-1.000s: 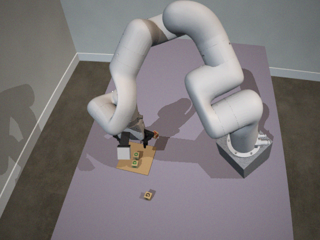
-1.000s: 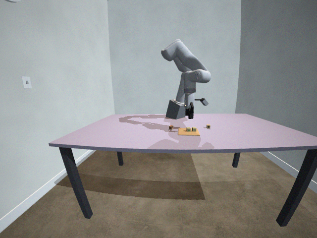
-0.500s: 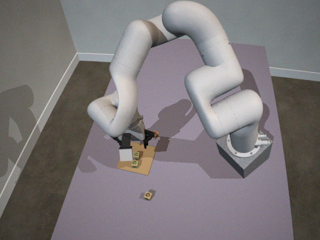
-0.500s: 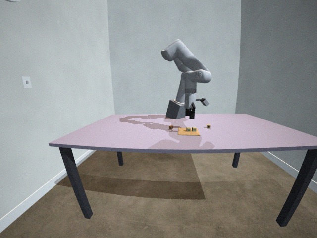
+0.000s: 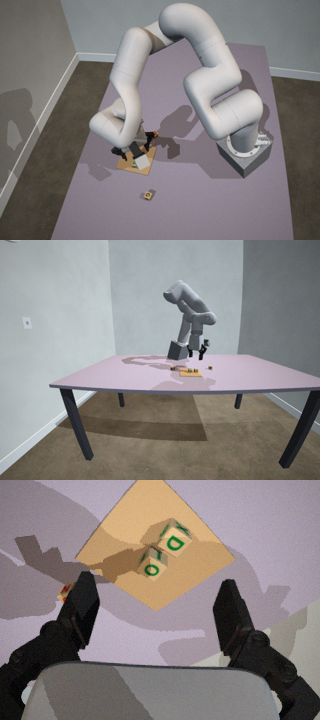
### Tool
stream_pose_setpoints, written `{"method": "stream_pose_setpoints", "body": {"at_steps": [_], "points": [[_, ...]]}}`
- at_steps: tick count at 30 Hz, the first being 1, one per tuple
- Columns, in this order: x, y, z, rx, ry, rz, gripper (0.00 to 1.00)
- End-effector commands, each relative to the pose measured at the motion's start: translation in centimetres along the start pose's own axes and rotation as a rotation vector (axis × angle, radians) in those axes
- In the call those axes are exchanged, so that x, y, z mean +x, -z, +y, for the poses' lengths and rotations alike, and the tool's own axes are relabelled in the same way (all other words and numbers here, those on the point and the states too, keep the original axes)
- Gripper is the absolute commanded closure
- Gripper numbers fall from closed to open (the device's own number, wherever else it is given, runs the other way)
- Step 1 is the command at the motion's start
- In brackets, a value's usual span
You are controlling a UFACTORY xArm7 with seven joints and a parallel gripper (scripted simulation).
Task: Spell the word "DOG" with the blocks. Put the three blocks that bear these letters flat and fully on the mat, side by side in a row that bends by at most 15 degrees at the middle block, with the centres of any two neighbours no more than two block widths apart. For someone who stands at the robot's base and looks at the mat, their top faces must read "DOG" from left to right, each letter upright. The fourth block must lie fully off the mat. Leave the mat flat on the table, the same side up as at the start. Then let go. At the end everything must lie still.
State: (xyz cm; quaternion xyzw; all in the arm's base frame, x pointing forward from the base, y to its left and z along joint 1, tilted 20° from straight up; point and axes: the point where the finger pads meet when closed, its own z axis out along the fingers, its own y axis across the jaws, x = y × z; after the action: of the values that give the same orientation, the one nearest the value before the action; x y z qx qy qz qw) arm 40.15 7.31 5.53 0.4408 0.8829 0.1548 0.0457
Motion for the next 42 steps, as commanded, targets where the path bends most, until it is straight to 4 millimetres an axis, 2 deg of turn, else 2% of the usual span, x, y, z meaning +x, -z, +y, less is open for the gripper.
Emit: {"method": "stream_pose_setpoints", "body": {"at_steps": [1, 5, 6, 20, 22, 23, 37, 39, 40, 42], "points": [[0.9, -0.1, 0.3, 0.006, 0.139, 0.005, 0.0], [1.3, -0.1, 0.3, 0.007, 0.207, 0.006, 0.0], [1.9, -0.2, 0.5, 0.01, 0.306, 0.006, 0.0], [4.8, -0.5, 1.0, 0.015, 0.751, 0.009, 0.0], [4.8, -0.5, 1.0, 0.015, 0.751, 0.009, 0.0], [5.5, -0.5, 1.1, 0.016, 0.848, 0.009, 0.0], [8.3, -0.7, 1.5, 0.013, 1.292, 0.008, 0.0], [8.3, -0.7, 1.5, 0.013, 1.292, 0.008, 0.0], [8.9, -0.7, 1.5, 0.012, 1.39, 0.006, 0.0], [9.2, -0.7, 1.6, 0.012, 1.426, 0.006, 0.0]]}}
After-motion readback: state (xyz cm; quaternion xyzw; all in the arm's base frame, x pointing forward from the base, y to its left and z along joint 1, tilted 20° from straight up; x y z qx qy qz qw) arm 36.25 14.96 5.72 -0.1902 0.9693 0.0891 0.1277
